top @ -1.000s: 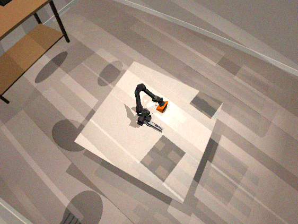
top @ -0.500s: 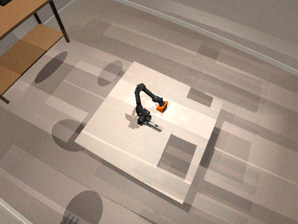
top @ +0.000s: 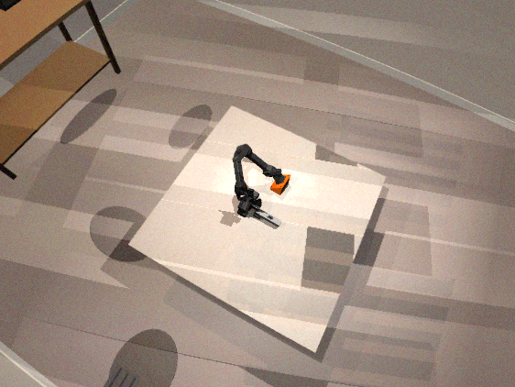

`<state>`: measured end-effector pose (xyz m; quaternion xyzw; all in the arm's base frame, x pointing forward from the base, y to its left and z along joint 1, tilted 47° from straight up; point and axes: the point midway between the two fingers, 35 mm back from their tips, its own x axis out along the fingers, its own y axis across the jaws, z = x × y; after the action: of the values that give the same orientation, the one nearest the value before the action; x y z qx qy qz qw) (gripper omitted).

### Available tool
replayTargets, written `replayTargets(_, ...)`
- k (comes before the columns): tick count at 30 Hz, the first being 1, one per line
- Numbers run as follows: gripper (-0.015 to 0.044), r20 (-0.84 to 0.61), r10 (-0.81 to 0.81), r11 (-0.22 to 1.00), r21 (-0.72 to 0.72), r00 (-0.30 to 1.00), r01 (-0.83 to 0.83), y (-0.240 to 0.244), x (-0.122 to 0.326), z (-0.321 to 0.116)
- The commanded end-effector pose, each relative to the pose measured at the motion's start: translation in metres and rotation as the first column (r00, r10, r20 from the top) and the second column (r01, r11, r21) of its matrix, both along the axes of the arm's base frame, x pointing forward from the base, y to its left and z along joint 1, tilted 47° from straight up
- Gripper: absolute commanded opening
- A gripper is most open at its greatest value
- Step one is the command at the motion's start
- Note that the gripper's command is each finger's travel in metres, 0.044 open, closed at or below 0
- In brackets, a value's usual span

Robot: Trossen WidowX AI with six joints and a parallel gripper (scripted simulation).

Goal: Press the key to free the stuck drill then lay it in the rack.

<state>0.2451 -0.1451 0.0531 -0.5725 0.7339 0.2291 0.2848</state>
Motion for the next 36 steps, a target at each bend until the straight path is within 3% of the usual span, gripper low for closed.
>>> replayTargets(1,0.0,0.003,0.0,1.0,0.004,1.0,0.0,0.002,0.0,0.001)
replayTargets(36,0.0,0.003,0.0,1.0,0.002,1.0,0.0,-0.024,-0.004,0.033)
